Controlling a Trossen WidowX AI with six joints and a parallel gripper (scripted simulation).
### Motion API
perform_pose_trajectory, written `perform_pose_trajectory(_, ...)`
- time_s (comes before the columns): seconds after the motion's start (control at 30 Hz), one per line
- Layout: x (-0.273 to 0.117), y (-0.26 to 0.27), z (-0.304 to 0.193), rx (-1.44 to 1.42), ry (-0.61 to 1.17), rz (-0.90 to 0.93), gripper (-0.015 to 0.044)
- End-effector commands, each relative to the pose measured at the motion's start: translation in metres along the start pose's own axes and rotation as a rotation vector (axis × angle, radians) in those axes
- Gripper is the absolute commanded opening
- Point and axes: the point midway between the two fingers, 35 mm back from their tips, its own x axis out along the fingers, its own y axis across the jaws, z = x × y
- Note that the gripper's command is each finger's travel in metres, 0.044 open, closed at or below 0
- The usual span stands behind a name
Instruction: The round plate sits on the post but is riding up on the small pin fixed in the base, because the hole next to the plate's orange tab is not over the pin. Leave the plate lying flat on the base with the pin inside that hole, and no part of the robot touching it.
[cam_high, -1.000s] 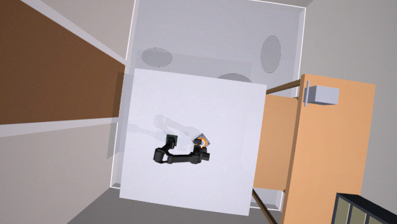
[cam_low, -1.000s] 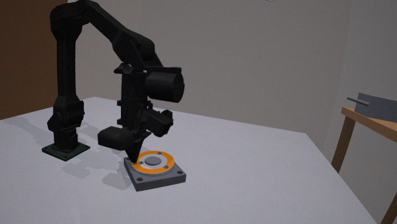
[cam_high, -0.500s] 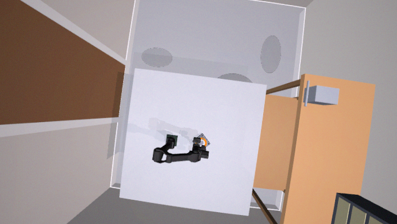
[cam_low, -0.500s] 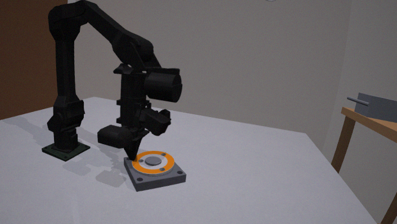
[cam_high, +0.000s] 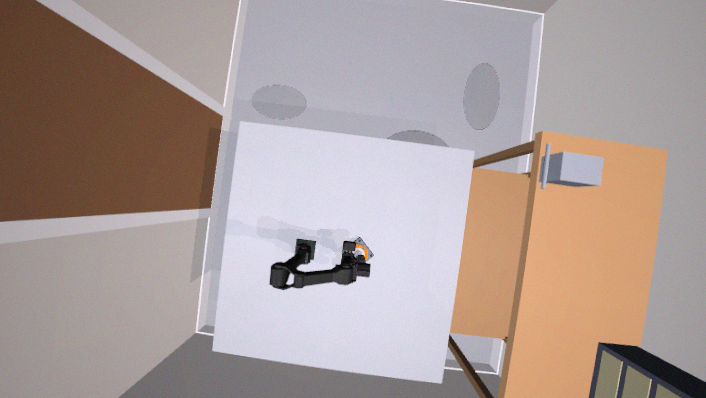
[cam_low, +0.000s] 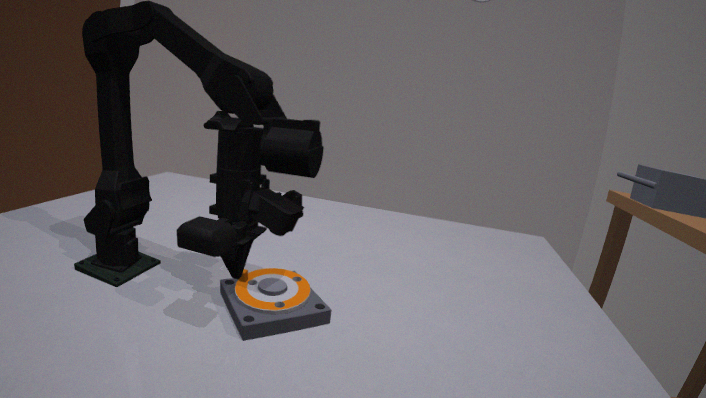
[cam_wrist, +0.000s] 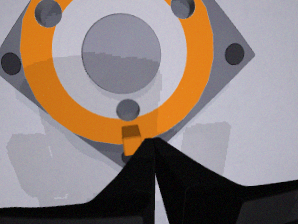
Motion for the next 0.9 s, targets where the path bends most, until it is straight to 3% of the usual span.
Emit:
perform_pose_trajectory(0.0, 0.0, 0.006, -0.002, 0.0, 0.002, 0.006, 0.0)
perform_pose_trajectory(0.87, -0.003, 0.033, 0.003, 0.0, 0.002, 0.009, 0.0)
